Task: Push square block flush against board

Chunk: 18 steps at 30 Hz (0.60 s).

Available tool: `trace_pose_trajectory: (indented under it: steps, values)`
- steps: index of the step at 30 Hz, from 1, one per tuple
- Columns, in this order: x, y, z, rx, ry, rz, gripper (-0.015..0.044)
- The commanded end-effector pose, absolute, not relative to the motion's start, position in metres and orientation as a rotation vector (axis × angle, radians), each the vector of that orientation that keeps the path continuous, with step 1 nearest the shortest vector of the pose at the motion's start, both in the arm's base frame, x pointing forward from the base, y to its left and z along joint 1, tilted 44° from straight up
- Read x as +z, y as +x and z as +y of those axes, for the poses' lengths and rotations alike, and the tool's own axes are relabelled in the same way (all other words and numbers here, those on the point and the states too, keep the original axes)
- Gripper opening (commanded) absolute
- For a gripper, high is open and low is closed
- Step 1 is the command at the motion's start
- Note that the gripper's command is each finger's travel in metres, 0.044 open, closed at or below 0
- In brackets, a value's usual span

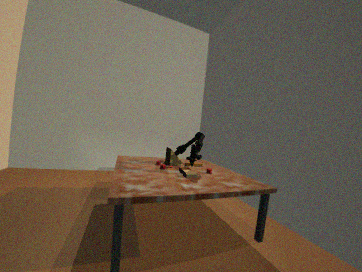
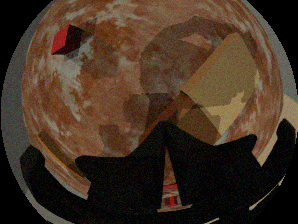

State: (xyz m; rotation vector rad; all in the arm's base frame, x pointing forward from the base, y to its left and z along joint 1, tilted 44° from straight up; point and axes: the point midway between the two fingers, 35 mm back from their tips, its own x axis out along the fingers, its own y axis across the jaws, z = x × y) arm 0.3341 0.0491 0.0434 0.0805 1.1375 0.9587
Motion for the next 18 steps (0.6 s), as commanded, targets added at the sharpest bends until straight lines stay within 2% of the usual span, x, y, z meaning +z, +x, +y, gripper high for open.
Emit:
trace_pose_trajectory:
  steps: [1,18]
  values:
    - [0.035,0.334,0.040,0.861,0.204,1.217,0.0000]
    - [0.011,0.330,0.014,0.480,0.671,1.448,0.0000]
